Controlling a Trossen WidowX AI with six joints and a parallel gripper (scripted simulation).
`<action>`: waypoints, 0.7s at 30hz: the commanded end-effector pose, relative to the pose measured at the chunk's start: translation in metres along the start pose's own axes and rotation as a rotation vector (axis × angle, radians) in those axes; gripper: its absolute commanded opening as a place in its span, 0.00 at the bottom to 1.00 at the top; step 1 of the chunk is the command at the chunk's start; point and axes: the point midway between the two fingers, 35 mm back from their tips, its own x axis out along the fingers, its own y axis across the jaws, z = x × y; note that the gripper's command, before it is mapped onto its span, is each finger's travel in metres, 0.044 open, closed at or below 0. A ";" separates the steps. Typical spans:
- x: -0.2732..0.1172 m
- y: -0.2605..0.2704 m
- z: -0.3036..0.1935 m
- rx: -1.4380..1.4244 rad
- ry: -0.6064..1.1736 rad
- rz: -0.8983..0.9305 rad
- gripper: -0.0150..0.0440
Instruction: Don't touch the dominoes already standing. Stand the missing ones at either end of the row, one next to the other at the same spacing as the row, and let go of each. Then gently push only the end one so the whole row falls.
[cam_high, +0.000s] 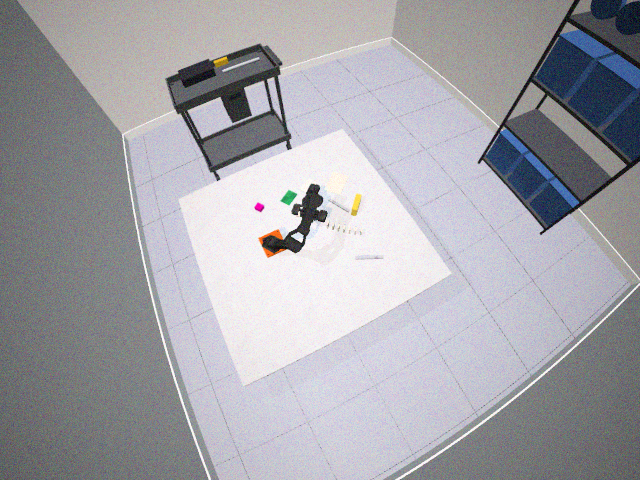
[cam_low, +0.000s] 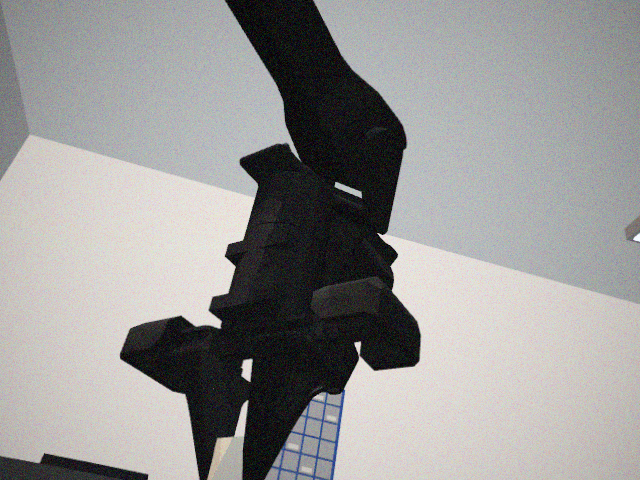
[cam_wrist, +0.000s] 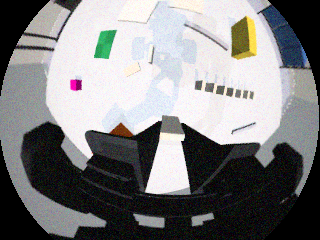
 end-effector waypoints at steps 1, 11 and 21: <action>-0.014 0.000 -0.002 0.009 0.002 0.003 0.44; -0.017 -0.024 0.030 0.793 0.001 0.001 0.44; -0.014 -0.047 0.060 1.575 0.001 -0.003 0.44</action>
